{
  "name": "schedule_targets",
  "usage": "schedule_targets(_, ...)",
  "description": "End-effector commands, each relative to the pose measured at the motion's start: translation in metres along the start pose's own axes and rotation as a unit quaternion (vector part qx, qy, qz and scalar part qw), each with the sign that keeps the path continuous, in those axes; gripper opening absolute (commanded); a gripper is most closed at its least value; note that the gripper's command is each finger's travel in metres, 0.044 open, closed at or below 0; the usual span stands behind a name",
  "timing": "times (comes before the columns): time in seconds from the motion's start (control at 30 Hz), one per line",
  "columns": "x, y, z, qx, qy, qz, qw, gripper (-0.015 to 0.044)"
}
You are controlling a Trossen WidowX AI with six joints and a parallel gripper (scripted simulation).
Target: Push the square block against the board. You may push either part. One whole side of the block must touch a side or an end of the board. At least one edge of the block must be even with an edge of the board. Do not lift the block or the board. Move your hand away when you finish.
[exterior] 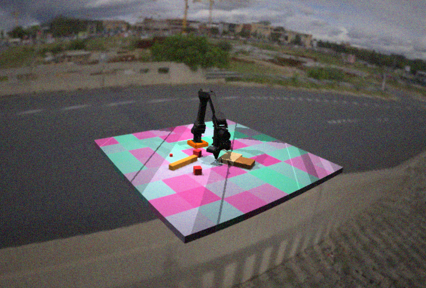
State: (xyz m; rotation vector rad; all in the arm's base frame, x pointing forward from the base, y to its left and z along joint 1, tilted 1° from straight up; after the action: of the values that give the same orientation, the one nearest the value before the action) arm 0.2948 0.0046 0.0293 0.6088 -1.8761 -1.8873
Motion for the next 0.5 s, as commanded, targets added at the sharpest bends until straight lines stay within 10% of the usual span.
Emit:
schedule_targets(0.0,-0.005,0.000,-0.001,0.003,-0.002,0.000,1.000,0.0000)
schedule_targets(0.47,-0.026,0.001,-0.002,0.003,-0.002,-0.002,1.000,0.0000)
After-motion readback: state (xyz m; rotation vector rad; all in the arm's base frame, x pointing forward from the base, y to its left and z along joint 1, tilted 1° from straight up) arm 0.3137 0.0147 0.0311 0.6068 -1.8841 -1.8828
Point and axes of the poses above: the point midway between the two fingers, 35 mm back from their tips, its own y axis back along the fingers, its own z axis across the jaws, x = y × z, the point moved 1 cm from there along y, back along the fingers, and after that the axes turned 2 degrees about -y, right-handed, at the moved point
